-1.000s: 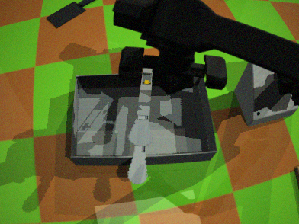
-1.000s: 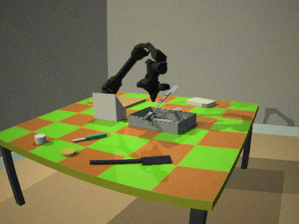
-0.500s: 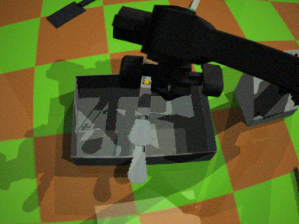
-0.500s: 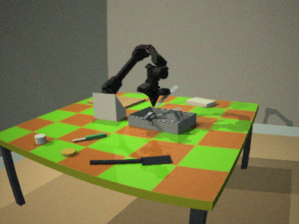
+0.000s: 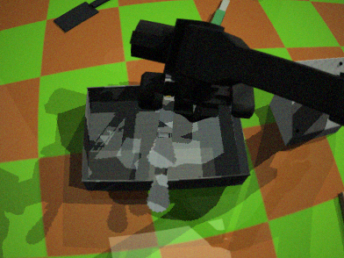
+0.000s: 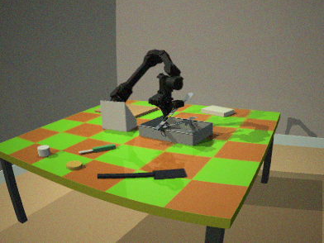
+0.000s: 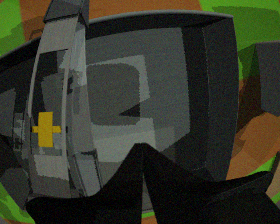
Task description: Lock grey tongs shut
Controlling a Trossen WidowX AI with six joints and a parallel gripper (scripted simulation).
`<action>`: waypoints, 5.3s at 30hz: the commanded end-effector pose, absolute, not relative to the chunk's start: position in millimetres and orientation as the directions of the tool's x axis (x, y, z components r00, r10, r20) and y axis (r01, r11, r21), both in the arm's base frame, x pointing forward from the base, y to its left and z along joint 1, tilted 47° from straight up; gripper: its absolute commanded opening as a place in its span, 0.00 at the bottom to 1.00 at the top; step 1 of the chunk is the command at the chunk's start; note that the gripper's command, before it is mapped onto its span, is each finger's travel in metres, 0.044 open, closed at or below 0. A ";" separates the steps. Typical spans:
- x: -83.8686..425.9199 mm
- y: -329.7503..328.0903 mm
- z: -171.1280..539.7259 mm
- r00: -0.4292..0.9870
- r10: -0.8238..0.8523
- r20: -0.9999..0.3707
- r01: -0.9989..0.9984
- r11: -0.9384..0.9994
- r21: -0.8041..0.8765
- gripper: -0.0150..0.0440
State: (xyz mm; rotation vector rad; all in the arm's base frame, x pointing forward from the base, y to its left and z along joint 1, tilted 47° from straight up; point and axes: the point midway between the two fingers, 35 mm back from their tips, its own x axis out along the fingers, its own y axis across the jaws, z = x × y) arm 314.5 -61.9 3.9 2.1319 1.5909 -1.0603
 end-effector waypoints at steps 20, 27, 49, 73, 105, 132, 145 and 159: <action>336.4 -70.5 0.1 0.131 0.713 -0.689 0.910 -0.362 -0.201 0.00; 345.6 -74.3 -1.4 0.131 0.712 -0.689 0.910 -0.362 -0.201 0.00; 373.0 -85.0 -7.5 0.132 0.712 -0.690 0.911 -0.362 -0.199 0.00; 389.2 -96.9 -9.6 0.143 0.706 -0.694 0.909 -0.371 -0.191 0.00; 377.5 -160.9 53.8 0.140 0.709 -0.691 0.902 -0.379 -0.206 0.49; 403.5 -146.6 12.5 0.133 0.710 -0.692 0.827 -0.464 -0.318 1.00; 407.4 -136.5 1.4 0.133 0.709 -0.692 0.826 -0.465 -0.317 1.00; 412.1 -120.6 -14.7 0.134 0.709 -0.693 0.826 -0.466 -0.317 1.00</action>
